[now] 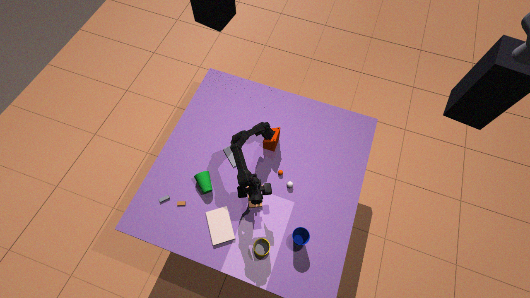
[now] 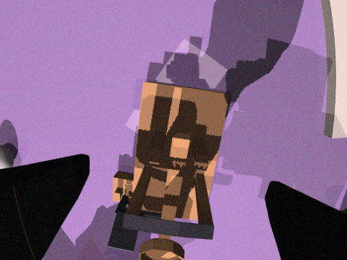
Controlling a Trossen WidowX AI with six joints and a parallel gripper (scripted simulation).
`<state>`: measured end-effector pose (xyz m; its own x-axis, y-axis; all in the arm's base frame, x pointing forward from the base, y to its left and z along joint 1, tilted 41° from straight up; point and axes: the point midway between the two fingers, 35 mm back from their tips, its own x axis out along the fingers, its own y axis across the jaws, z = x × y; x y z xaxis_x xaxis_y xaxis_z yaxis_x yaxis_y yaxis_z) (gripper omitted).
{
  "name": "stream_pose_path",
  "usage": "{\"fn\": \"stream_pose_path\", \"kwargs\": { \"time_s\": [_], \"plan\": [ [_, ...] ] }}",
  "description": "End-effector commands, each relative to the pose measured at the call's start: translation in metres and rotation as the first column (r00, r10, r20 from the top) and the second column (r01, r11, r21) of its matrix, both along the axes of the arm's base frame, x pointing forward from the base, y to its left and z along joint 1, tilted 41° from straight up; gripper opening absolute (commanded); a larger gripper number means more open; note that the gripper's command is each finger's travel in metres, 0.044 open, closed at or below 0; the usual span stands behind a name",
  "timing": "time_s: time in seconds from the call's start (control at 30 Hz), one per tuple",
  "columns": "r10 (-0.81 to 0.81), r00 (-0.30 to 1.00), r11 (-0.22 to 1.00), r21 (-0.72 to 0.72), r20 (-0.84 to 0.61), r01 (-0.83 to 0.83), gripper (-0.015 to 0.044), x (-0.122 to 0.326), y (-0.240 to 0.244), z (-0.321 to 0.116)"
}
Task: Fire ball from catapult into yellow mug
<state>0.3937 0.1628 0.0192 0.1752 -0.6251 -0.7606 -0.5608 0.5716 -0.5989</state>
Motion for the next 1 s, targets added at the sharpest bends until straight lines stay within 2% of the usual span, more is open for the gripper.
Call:
{"fn": "stream_pose_path", "kwargs": {
  "time_s": [0.0, 0.13, 0.37, 0.4, 0.53, 0.57, 0.77, 0.97],
  "plan": [
    [-0.007, 1.0, 1.0, -0.007, -0.01, 0.007, 0.044, 0.001, -0.006, -0.005],
    [-0.006, 1.0, 1.0, -0.005, -0.007, 0.006, 0.044, 0.0, -0.001, 0.0],
    [0.003, 1.0, 1.0, 0.009, 0.011, -0.004, 0.044, -0.008, 0.036, 0.043],
    [-0.006, 1.0, 1.0, -0.007, -0.007, 0.006, 0.0414, -0.006, 0.022, 0.023],
    [-0.057, 0.998, 0.998, 0.014, 0.033, 0.056, 0.0309, -0.034, 0.033, -0.005],
    [-0.072, 0.996, 0.997, 0.02, 0.044, 0.071, 0.03, -0.043, 0.036, -0.013],
    [-0.169, 0.979, 0.985, 0.055, 0.112, 0.163, 0.03, -0.103, 0.038, -0.058],
    [-0.266, 0.947, 0.963, 0.086, 0.179, 0.254, 0.03, -0.167, 0.02, -0.093]
  ]
}}
